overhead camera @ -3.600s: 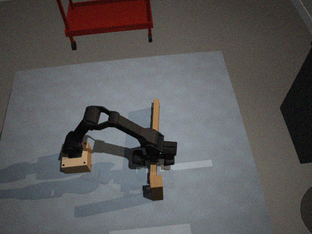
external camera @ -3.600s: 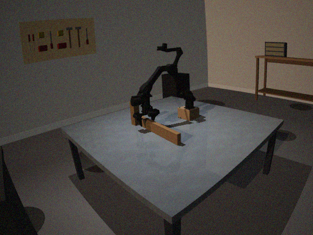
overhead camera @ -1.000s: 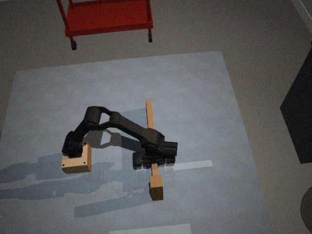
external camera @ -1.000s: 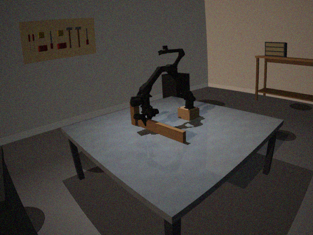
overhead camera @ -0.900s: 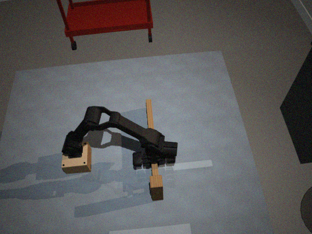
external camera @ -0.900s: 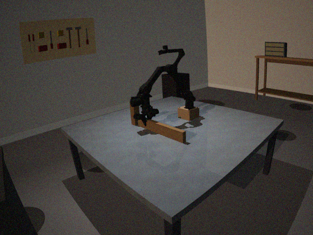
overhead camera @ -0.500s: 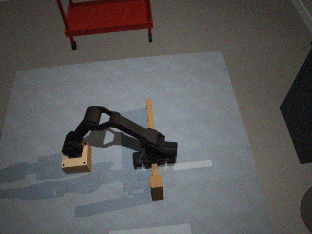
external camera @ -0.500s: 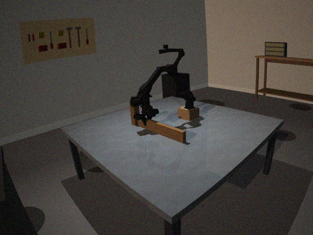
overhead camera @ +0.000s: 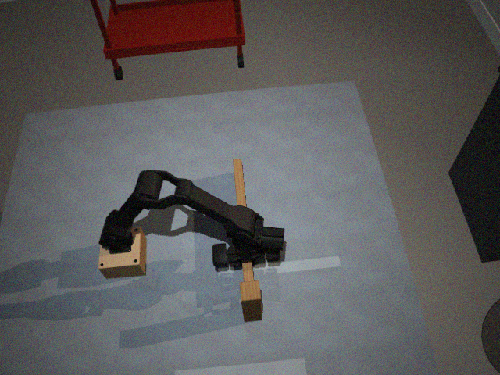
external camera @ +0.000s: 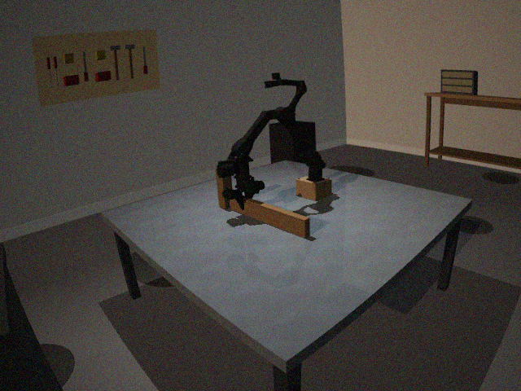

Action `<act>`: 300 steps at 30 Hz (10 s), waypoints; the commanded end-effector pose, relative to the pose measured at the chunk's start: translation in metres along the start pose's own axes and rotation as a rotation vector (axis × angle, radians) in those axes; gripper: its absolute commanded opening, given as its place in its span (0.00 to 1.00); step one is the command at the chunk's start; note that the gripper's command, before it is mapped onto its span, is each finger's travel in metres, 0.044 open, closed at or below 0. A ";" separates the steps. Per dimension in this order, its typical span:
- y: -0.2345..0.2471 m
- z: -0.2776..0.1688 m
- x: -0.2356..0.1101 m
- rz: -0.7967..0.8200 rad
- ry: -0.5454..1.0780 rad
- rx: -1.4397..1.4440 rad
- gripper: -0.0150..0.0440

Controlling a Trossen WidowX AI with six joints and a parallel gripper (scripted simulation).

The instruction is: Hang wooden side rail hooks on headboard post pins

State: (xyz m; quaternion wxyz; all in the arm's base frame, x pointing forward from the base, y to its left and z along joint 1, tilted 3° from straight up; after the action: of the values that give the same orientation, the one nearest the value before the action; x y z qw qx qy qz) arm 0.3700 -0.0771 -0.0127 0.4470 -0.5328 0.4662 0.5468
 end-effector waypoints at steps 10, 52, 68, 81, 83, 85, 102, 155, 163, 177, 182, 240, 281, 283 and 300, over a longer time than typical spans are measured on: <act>-0.001 0.000 -0.007 -0.008 0.001 -0.008 0.25; -0.001 0.000 -0.014 -0.008 0.001 -0.008 0.25; -0.001 0.000 -0.016 -0.008 0.001 -0.008 0.25; -0.001 0.000 -0.018 -0.008 0.001 -0.008 0.25; -0.001 0.000 -0.018 -0.008 0.001 -0.008 0.25; -0.001 0.000 -0.018 -0.008 0.001 -0.008 0.25; -0.001 0.000 -0.020 -0.008 0.001 -0.008 0.25; -0.001 0.000 -0.026 -0.008 0.001 -0.008 0.25; -0.001 0.000 -0.026 -0.008 0.001 -0.008 0.25; -0.001 0.000 -0.028 -0.008 0.001 -0.008 0.25; -0.001 0.000 -0.028 -0.008 0.001 -0.008 0.25; -0.004 -0.005 -0.026 -0.008 0.001 -0.008 0.25; -0.002 -0.009 -0.021 -0.008 0.002 -0.008 0.25; -0.002 -0.010 -0.021 -0.008 0.002 -0.008 0.25; 0.000 -0.011 -0.021 -0.008 0.002 -0.008 0.25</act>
State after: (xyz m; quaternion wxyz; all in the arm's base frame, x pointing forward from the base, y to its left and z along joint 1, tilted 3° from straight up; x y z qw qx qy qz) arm 0.3721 -0.0864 0.0063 0.4476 -0.5336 0.4629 0.5483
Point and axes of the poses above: the point midway between the two fingers, 35 mm back from their tips, its own x axis out along the fingers, its own y axis across the jaws, z = x × y, the point moved 2 cm from there along -x, back along the fingers, and after that the axes turned 9 degrees about -x, right-handed, at the moved point
